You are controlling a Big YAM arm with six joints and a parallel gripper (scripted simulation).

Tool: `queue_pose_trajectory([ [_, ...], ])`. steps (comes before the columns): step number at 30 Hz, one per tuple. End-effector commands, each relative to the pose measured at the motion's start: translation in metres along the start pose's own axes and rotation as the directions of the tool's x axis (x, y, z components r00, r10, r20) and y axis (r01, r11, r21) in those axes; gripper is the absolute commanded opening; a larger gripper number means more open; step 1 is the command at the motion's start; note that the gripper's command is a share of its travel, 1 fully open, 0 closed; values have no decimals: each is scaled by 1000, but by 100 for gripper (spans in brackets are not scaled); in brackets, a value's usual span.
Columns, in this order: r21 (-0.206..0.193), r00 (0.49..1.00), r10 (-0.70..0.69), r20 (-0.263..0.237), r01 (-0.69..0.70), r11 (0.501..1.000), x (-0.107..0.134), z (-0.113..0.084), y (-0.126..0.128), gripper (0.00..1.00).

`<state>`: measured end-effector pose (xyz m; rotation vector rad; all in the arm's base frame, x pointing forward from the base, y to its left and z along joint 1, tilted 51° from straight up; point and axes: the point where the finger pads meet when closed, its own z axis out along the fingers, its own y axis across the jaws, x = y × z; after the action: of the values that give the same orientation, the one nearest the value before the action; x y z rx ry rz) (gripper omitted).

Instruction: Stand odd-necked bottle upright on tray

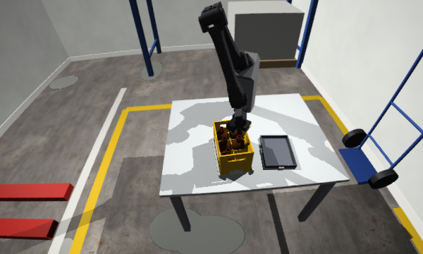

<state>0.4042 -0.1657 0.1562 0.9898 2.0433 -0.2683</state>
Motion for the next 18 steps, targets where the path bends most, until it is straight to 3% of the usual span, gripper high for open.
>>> queue_pose_trajectory([
  [1, -1, 1000, 5, 16, -5, 1000, -11, 3, 1, 61],
  [18, 5, 1000, 1, 5, -1, 1000, -9, 4, -1, 61],
])
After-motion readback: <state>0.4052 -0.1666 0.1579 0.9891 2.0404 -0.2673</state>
